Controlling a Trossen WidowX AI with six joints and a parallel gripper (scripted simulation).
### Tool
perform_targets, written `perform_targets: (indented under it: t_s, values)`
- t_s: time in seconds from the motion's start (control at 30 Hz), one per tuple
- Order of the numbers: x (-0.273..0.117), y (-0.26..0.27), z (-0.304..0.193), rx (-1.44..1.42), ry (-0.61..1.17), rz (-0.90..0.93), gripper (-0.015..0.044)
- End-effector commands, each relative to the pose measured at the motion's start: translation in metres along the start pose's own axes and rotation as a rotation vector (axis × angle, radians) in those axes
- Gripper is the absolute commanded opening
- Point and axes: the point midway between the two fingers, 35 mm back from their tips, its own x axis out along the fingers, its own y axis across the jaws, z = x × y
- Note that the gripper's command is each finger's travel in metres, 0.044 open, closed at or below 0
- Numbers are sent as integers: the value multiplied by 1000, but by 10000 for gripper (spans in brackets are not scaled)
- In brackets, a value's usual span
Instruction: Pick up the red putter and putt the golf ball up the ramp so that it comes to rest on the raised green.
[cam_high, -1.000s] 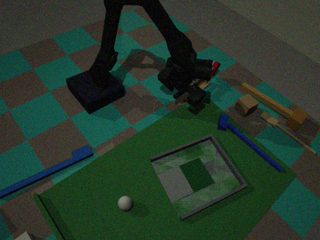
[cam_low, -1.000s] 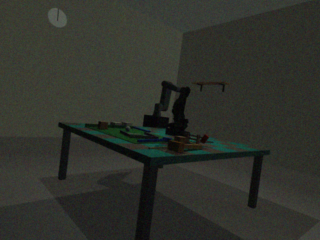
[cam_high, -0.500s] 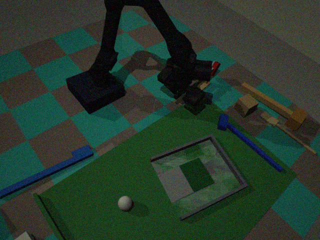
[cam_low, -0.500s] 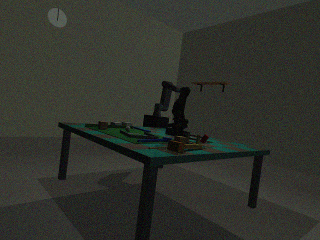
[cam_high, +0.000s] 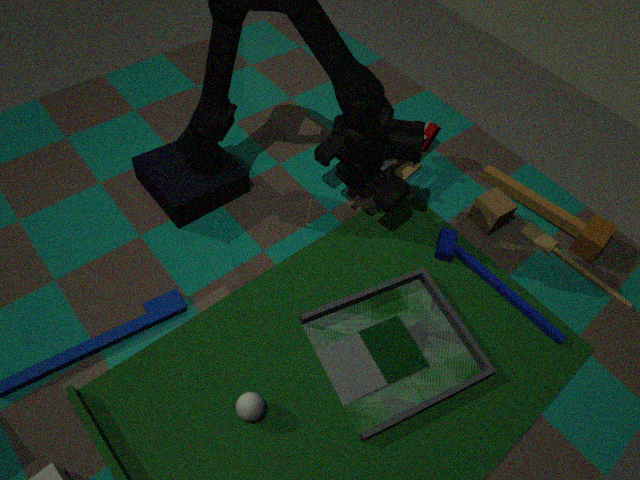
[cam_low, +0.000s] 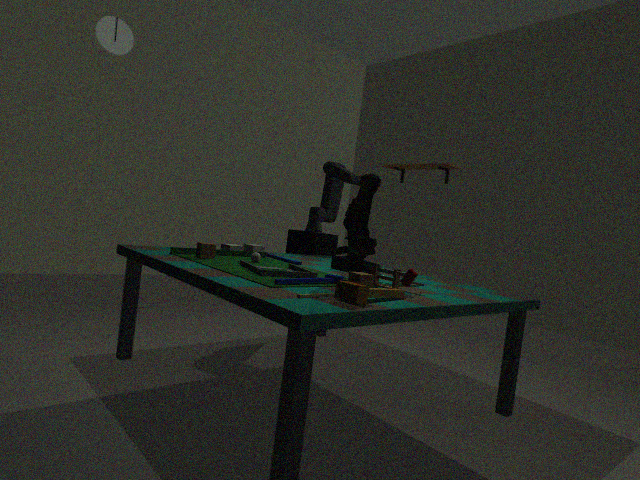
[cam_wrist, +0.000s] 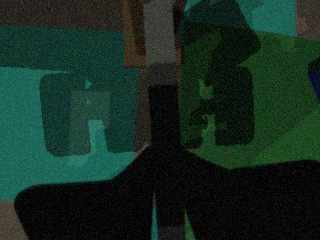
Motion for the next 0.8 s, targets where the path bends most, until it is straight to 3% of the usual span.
perform_targets:
  t_s: [0.0,0.43,0.77]
  values:
    - [-12,-3,5,-3,-5,-7,0]
    - [-91,-2,25,-3,-4,-5,0]
    - [-95,-19,-3,135,28,-34,0]
